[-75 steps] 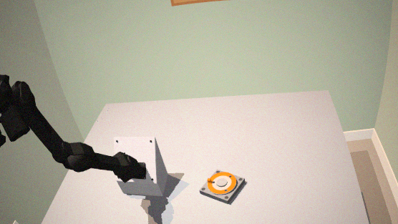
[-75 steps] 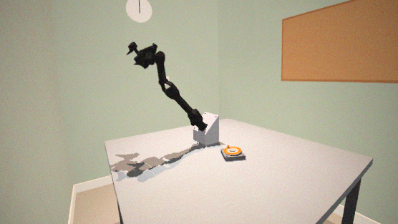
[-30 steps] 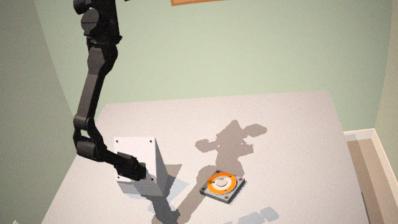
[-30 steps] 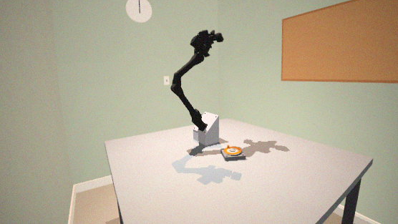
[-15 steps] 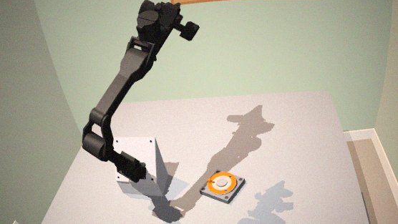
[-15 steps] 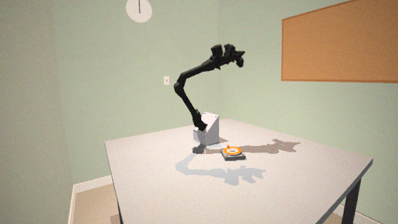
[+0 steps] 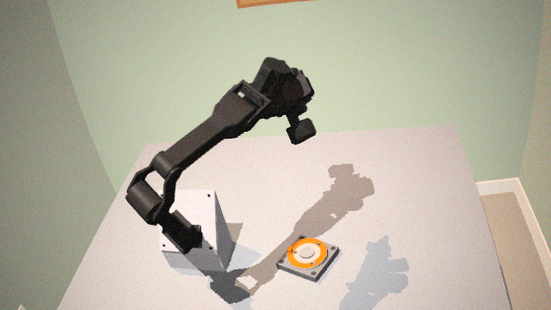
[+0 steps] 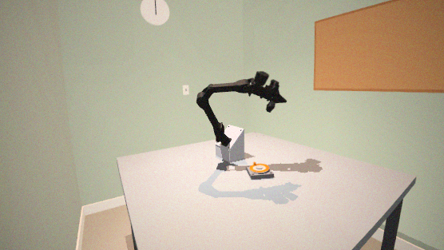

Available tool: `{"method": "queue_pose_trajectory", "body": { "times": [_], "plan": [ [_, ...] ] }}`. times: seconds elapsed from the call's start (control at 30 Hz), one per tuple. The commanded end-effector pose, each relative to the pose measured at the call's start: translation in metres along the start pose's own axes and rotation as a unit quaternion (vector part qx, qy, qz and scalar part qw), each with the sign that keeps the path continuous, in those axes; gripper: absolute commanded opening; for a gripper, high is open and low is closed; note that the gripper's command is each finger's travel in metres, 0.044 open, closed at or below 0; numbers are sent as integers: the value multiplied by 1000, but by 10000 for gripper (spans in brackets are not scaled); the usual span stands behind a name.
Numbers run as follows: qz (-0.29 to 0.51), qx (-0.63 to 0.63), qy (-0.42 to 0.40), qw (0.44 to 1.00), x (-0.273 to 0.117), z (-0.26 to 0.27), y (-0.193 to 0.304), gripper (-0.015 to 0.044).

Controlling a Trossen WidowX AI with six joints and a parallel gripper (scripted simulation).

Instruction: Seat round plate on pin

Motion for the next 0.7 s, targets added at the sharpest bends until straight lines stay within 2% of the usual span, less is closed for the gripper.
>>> {"method": "queue_pose_trajectory", "body": {
  "times": [0.0,0.2,0.4,0.53,0.67],
  "plan": [
    [29,23,123,992,18,-61,11,0],
    [70,42,271,959,22,-135,26,0],
    [138,45,444,884,5,-222,55,0],
    [181,36,520,834,-12,-259,73,0],
    [185,35,526,829,-14,-262,74,0]
  ]
}}
Point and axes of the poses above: the point midway between the two fingers, 35 mm back from their tips, its own x axis out along the fingers, its own z axis across the jaws, y = z × x, the point moved 6 cm from there along -x, back along the fingers, and after that the axes turned 15 degrees about x, right-handed, at the moved point
